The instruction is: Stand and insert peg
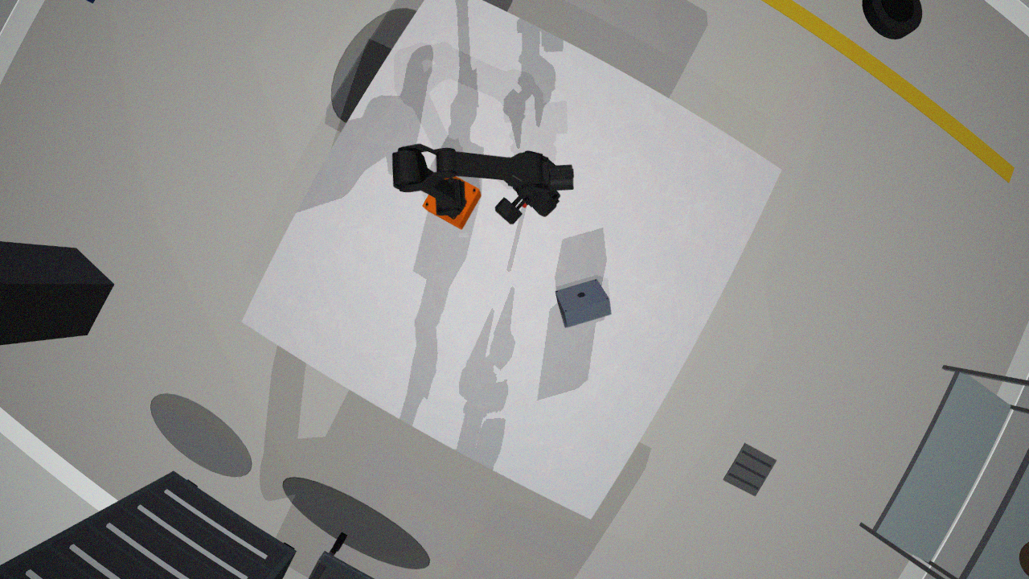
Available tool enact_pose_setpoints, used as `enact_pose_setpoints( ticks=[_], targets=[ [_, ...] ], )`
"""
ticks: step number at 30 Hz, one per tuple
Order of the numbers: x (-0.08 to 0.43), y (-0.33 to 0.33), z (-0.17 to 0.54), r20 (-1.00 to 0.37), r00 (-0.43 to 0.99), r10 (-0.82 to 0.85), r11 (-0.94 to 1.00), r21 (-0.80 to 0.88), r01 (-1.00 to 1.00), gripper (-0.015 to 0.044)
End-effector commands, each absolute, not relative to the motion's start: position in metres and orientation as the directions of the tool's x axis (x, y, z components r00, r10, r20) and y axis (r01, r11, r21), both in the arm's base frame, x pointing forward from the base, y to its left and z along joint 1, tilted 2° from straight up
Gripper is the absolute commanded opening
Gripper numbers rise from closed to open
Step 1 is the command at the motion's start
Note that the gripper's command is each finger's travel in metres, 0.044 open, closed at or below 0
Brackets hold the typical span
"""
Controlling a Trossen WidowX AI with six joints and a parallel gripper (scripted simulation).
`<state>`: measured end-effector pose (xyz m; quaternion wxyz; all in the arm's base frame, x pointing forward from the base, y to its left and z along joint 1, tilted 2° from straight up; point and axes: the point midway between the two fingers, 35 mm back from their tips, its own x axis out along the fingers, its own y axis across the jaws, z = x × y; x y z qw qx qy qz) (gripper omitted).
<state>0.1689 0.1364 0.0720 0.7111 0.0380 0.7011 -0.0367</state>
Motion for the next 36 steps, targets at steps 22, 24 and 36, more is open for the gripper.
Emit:
enact_pose_setpoints(
  ticks=[22, 24, 36],
  targets=[
    [0.168, 0.136, 0.034, -1.000, 0.000, -0.005, 0.981, -0.005, 0.193, 0.0440],
    [0.169, 0.136, 0.031, -1.000, 0.000, -0.005, 0.981, -0.005, 0.193, 0.0440],
    [0.168, 0.136, 0.011, -1.000, 0.000, -0.005, 0.981, -0.005, 0.193, 0.0440]
  ],
)
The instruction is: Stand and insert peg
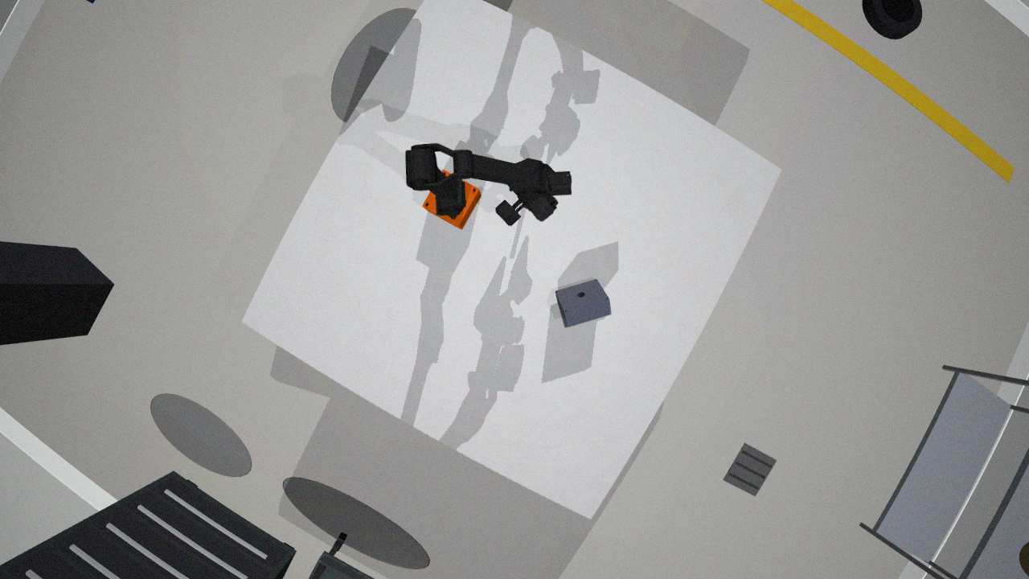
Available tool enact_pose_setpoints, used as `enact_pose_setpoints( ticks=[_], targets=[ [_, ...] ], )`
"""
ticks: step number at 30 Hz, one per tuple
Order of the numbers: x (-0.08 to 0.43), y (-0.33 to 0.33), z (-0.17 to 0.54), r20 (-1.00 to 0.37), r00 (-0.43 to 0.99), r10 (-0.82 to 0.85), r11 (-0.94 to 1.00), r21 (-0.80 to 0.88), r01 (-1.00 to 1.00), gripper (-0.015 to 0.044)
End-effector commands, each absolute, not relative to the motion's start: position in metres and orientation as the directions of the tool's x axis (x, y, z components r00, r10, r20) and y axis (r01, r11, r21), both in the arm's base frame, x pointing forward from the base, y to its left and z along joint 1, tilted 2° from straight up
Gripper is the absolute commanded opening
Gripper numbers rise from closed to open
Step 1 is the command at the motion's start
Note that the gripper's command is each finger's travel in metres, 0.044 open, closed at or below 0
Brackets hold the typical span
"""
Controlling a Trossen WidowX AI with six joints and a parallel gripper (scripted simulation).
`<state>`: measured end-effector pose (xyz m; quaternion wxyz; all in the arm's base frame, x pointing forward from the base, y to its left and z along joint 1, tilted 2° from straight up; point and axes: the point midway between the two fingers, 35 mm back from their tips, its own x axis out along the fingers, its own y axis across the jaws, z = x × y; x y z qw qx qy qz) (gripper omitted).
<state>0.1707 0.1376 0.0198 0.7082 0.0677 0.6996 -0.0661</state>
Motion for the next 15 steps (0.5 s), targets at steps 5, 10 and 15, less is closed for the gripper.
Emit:
enact_pose_setpoints(
  ticks=[5, 10, 15],
  targets=[
    [0.168, 0.135, 0.003, -1.000, 0.000, -0.005, 0.981, -0.005, 0.193, 0.0440],
    [0.167, 0.135, -0.005, -1.000, 0.000, -0.005, 0.981, -0.005, 0.193, 0.0440],
    [0.166, 0.135, -0.007, -1.000, 0.000, -0.005, 0.981, -0.005, 0.193, 0.0440]
  ],
)
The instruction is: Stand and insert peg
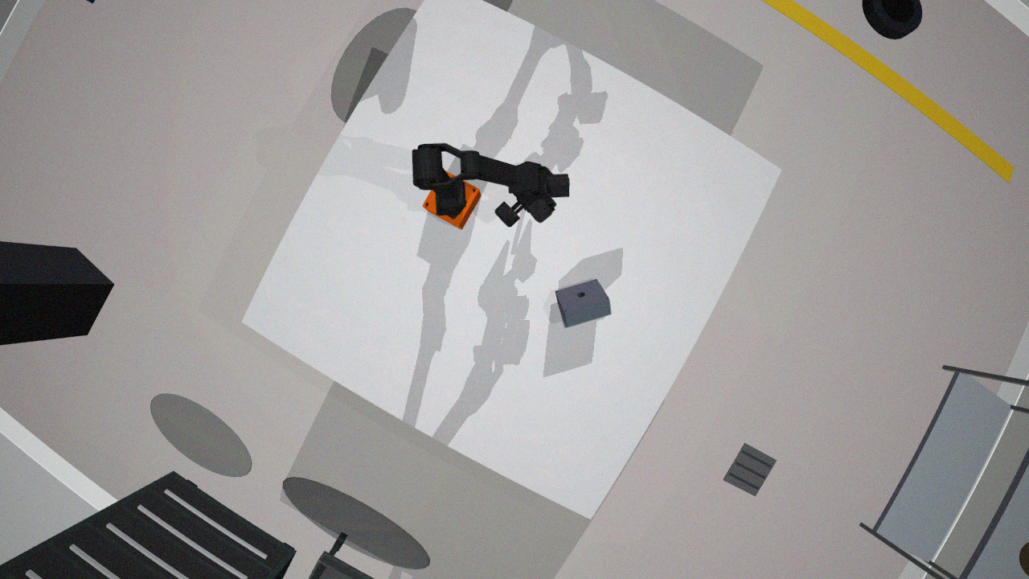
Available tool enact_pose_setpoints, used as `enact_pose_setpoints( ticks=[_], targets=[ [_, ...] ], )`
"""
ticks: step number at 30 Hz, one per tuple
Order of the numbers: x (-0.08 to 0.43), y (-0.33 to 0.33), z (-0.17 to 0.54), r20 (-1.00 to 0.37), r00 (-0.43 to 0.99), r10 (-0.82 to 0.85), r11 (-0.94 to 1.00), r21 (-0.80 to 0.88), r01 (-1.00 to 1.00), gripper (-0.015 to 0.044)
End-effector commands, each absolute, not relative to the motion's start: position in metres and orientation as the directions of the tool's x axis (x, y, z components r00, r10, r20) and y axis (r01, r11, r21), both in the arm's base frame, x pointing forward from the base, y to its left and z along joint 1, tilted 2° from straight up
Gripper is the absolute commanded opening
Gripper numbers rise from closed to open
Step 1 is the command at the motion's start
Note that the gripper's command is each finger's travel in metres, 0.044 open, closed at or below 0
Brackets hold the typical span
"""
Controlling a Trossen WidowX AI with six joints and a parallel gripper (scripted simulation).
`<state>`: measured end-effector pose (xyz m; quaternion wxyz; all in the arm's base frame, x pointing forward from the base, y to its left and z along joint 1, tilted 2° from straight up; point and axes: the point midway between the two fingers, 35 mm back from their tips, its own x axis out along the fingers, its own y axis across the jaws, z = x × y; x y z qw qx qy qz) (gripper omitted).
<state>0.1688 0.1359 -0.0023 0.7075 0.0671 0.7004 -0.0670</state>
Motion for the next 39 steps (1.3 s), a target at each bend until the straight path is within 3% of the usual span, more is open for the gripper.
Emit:
enact_pose_setpoints(
  ticks=[1, 4, 20, 39],
  targets=[
    [0.166, 0.135, -0.007, -1.000, 0.000, -0.005, 0.981, -0.005, 0.193, 0.0440],
    [0.166, 0.135, -0.007, -1.000, 0.000, -0.005, 0.981, -0.005, 0.193, 0.0440],
    [0.168, 0.136, -0.004, -1.000, 0.009, -0.002, 0.982, 0.000, 0.189, 0.0020],
    [0.170, 0.137, 0.036, -1.000, 0.005, -0.003, 0.982, -0.002, 0.191, 0.0000]
  ],
)
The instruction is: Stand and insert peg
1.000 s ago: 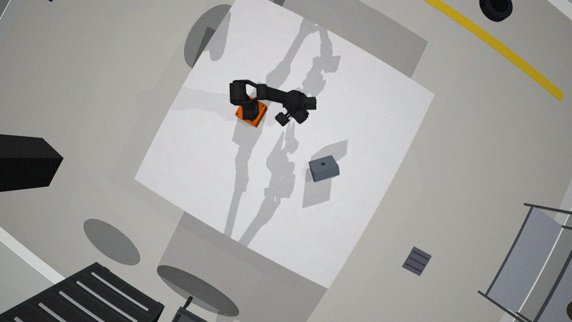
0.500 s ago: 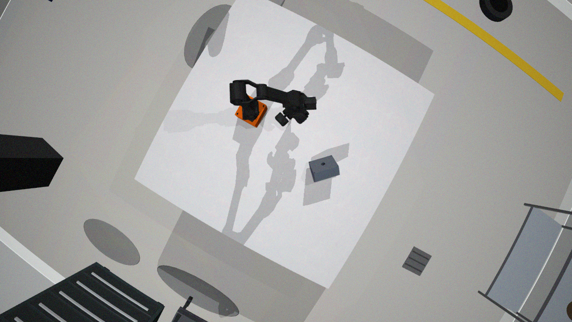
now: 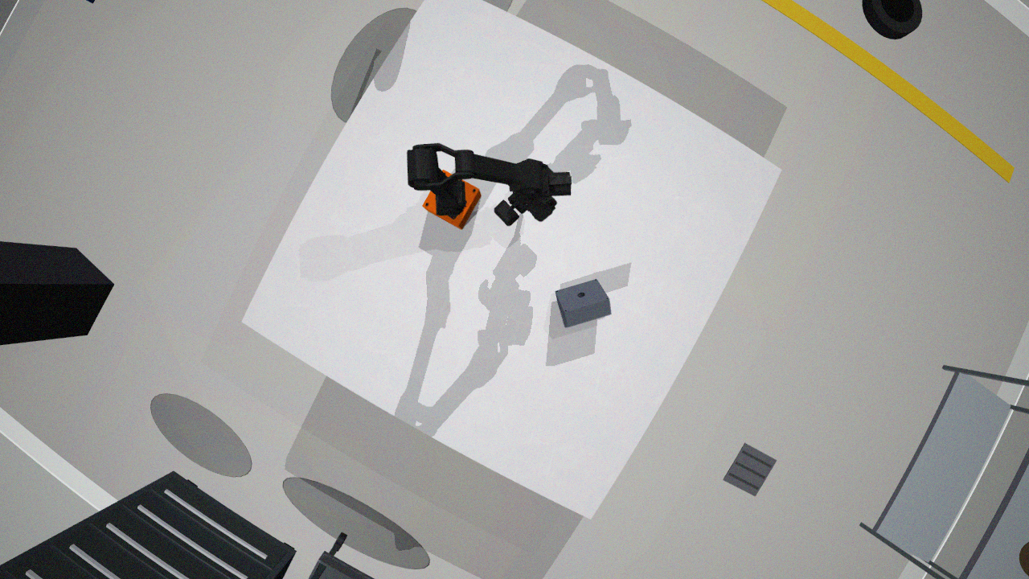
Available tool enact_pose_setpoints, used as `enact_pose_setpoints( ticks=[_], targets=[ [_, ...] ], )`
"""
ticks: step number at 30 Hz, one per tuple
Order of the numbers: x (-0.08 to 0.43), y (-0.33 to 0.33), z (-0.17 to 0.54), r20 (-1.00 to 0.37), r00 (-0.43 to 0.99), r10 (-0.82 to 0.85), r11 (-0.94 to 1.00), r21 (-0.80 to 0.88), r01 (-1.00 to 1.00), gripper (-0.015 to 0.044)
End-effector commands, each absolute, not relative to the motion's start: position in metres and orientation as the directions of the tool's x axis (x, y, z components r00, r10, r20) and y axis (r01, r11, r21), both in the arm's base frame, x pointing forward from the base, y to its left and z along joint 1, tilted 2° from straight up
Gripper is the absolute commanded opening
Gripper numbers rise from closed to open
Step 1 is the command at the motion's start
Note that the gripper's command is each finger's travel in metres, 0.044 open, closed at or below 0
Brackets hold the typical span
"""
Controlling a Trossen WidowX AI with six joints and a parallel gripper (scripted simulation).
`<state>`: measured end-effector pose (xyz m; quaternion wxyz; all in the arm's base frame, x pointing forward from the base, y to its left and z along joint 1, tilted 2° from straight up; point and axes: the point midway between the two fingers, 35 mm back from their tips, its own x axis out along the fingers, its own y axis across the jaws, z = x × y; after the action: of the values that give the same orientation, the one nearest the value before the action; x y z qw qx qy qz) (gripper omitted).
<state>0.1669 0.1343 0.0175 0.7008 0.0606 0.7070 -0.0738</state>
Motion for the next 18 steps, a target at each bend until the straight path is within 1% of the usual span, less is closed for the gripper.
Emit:
enact_pose_setpoints(
  ticks=[1, 10, 18],
  targets=[
    [0.170, 0.137, 0.041, -1.000, 0.004, -0.004, 0.982, -0.003, 0.191, 0.0000],
    [0.167, 0.134, 0.075, -1.000, 0.000, -0.005, 0.981, -0.005, 0.193, 0.0000],
    [0.173, 0.133, 0.074, -1.000, 0.025, -0.017, 0.984, -0.012, 0.179, 0.0000]
  ],
)
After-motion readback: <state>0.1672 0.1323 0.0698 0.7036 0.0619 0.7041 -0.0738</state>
